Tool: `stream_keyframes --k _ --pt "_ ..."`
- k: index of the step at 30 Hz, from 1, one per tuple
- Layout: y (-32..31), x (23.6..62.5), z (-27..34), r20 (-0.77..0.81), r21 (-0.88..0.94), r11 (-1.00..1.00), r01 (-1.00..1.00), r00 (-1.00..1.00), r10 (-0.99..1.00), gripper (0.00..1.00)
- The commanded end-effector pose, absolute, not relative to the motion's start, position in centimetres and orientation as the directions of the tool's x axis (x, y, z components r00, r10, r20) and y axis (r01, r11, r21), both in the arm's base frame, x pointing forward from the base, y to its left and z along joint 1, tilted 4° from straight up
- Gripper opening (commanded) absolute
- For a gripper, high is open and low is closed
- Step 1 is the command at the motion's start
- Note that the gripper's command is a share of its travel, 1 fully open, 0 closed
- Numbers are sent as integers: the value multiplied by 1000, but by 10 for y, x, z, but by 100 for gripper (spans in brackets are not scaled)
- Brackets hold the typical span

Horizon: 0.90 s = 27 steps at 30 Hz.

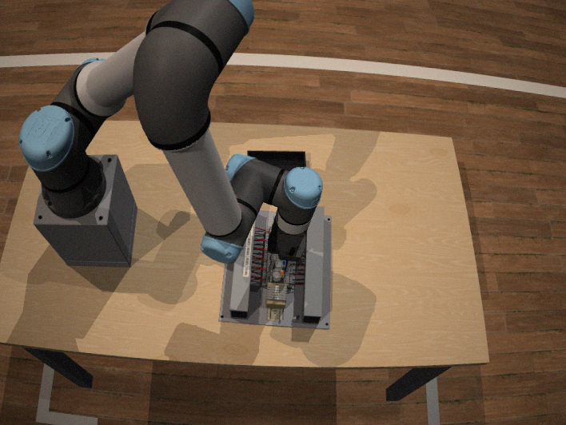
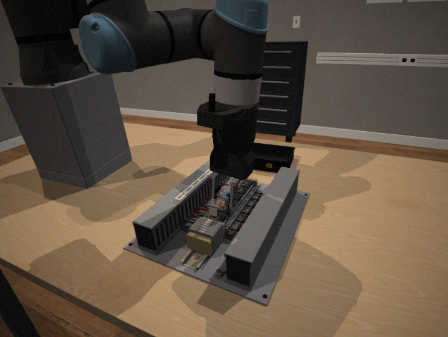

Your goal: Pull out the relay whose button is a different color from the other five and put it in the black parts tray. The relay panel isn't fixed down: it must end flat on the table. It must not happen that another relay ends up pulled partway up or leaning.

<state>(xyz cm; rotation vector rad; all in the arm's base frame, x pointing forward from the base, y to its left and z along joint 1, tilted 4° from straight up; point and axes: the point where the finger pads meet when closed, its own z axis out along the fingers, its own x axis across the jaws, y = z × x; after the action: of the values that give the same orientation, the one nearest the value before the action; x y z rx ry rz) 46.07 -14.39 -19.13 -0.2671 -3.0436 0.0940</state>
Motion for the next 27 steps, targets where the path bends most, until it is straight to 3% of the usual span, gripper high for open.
stream_keyframes --k 1,27 --pt "-145 461 -190 68 -69 983 172 -982 177 0" --pt "-145 460 -190 25 -69 983 172 -984 174 0"
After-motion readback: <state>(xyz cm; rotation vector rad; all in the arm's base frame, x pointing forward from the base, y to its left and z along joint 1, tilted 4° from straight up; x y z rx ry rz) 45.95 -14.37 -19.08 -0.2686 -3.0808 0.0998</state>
